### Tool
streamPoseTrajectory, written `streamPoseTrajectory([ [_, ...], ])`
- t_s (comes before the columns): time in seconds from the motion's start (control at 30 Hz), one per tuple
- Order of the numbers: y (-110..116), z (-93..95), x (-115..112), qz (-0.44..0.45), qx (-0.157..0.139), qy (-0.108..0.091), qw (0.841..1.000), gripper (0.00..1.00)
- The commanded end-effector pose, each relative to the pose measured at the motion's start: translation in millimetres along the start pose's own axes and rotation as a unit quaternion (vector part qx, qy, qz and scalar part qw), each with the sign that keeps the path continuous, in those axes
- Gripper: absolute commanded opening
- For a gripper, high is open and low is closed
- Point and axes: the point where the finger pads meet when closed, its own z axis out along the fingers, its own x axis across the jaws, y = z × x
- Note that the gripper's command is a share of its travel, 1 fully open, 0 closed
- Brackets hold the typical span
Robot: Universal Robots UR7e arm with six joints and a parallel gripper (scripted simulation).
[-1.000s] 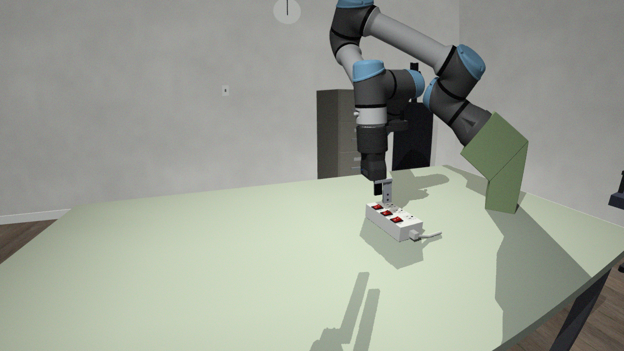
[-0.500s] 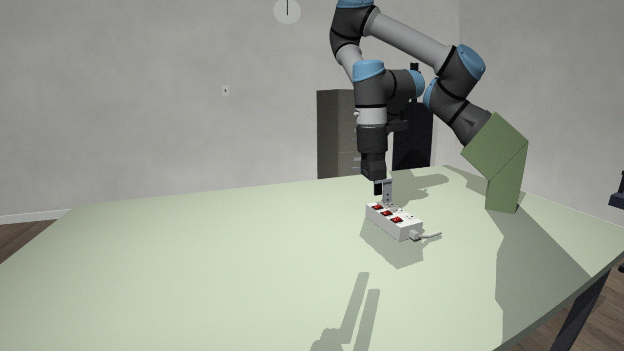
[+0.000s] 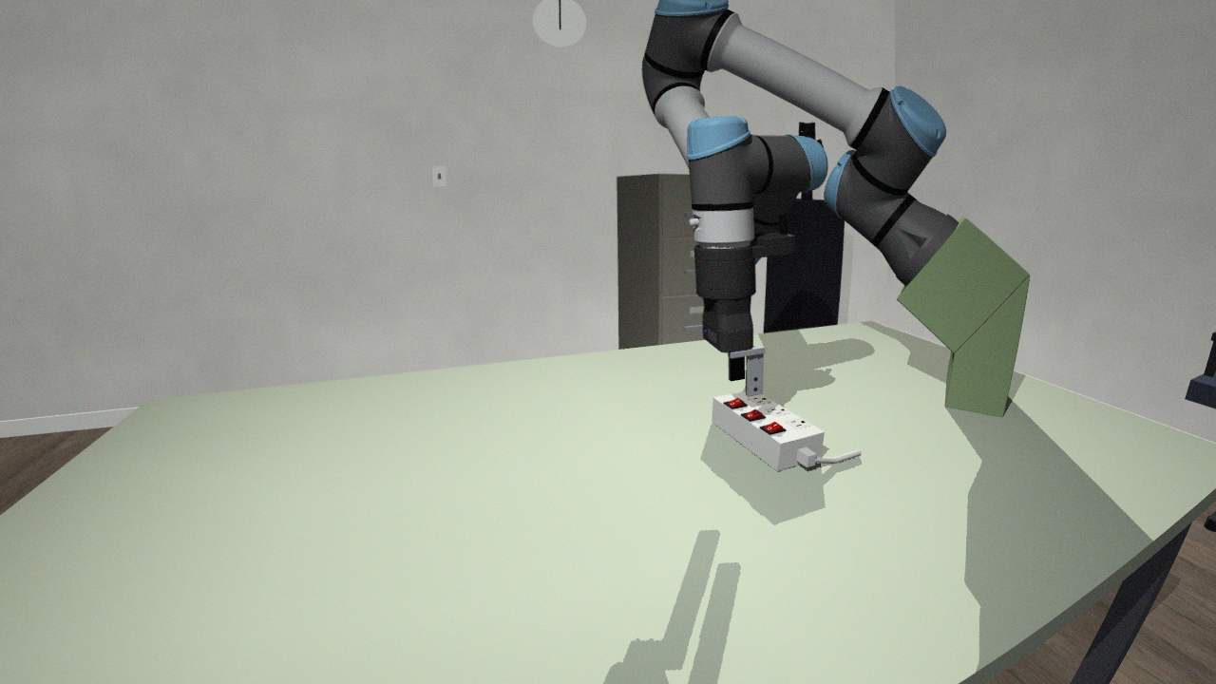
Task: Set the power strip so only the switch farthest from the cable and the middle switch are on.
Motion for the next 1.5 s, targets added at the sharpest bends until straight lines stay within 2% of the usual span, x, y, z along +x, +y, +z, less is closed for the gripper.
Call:
streamPoseTrajectory([
  [0.0, 0.2, -0.4, 0.1, 0.0, 0.0, 0.0, 1.0, 1.0],
  [1.0, -1.1, -2.0, 0.5, -0.001, -0.001, 0.0, 1.0, 1.0],
  [1.1, -14.7, -17.9, 3.7, -0.014, -0.007, 0.001, 1.0, 1.0],
  [1.3, -63.9, -66.9, 6.9, -0.058, -0.032, 0.0, 0.998, 1.0],
  [1.47, -72.7, -74.5, 6.2, -0.066, -0.037, -0.001, 0.997, 1.0],
])
